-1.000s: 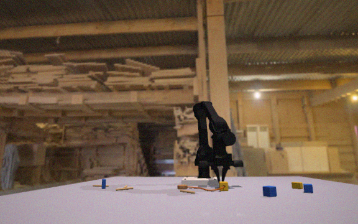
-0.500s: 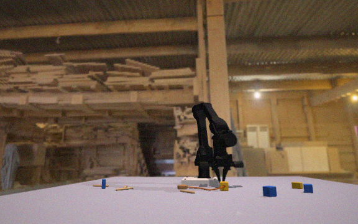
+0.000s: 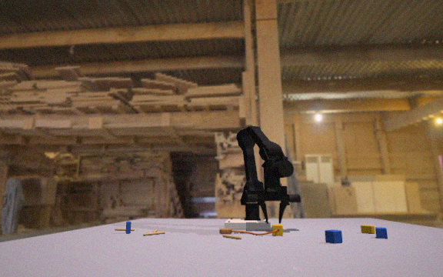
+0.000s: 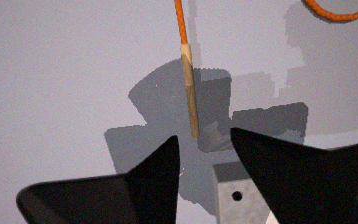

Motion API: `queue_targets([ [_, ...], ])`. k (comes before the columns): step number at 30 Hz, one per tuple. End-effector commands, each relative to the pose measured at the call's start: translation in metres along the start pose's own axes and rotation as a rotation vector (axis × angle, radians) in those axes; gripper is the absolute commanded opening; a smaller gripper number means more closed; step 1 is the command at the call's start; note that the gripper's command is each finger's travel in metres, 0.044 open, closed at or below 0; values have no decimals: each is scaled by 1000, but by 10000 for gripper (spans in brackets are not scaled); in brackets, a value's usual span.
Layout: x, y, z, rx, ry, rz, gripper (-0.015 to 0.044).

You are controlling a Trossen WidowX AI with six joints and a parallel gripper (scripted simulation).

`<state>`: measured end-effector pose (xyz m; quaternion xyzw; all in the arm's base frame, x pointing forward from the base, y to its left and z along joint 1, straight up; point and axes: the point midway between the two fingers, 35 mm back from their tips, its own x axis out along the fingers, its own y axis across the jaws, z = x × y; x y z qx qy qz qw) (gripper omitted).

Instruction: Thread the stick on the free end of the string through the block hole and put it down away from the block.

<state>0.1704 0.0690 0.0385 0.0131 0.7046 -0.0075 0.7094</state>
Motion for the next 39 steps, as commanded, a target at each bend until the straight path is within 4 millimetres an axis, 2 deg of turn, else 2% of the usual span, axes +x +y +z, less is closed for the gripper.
queue_targets([
  [1, -44, 2, 3, 0, -26, 12, 210],
  [3, -55, 1, 1, 0, -26, 13, 210],
  [6, -55, 1, 1, 0, -26, 13, 210],
  [12, -54, 3, 6, 0, -49, 21, 368],
  [15, -72, 3, 5, 0, -46, 20, 440],
  [17, -81, 2, 5, 0, -45, 20, 440],
  [39, -79, 3, 7, 0, -57, 25, 440],
])
